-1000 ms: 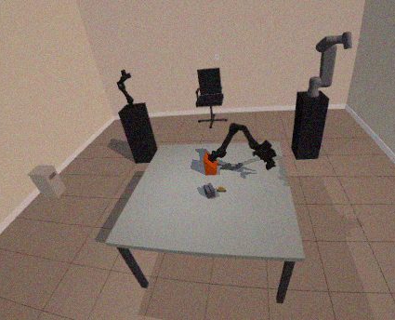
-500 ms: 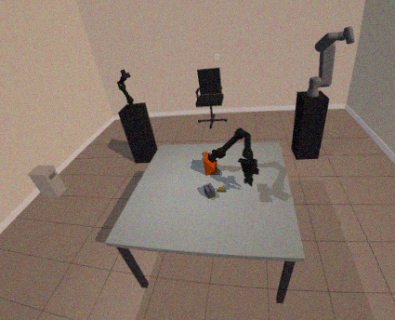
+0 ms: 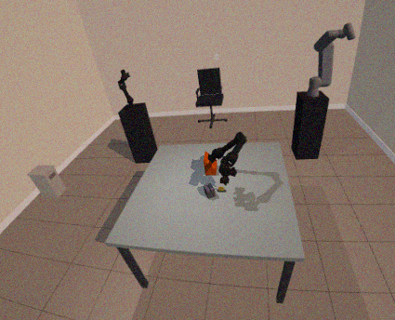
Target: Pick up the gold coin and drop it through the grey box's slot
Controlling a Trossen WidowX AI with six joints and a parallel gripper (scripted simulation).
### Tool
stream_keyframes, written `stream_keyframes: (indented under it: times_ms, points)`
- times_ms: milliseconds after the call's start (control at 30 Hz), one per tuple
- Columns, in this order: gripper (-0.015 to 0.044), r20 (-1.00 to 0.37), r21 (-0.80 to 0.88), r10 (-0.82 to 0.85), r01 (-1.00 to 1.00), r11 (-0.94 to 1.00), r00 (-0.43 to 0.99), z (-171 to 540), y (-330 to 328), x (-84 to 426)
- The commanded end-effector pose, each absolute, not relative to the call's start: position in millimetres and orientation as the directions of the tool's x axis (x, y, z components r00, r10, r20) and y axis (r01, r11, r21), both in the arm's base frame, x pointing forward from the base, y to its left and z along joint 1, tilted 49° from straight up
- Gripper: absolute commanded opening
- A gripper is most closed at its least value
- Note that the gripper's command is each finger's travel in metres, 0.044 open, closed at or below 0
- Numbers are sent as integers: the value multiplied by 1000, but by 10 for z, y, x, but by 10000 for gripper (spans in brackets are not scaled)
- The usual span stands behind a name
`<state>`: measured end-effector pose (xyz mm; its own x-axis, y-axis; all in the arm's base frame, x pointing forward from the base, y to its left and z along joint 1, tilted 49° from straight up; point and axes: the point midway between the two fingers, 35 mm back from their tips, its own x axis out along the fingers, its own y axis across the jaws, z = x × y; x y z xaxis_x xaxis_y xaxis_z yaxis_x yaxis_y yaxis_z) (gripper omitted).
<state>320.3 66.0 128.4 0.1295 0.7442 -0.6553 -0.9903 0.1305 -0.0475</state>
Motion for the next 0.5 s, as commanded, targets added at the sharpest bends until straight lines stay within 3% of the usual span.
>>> stream_keyframes:
  times_ms: [0, 467]
  points:
    - [161, -654, 4, 755, -998, 62, 44, 1041, 251, 2988]
    - [161, -653, 4, 756, -998, 62, 45, 804, 571, 2992]
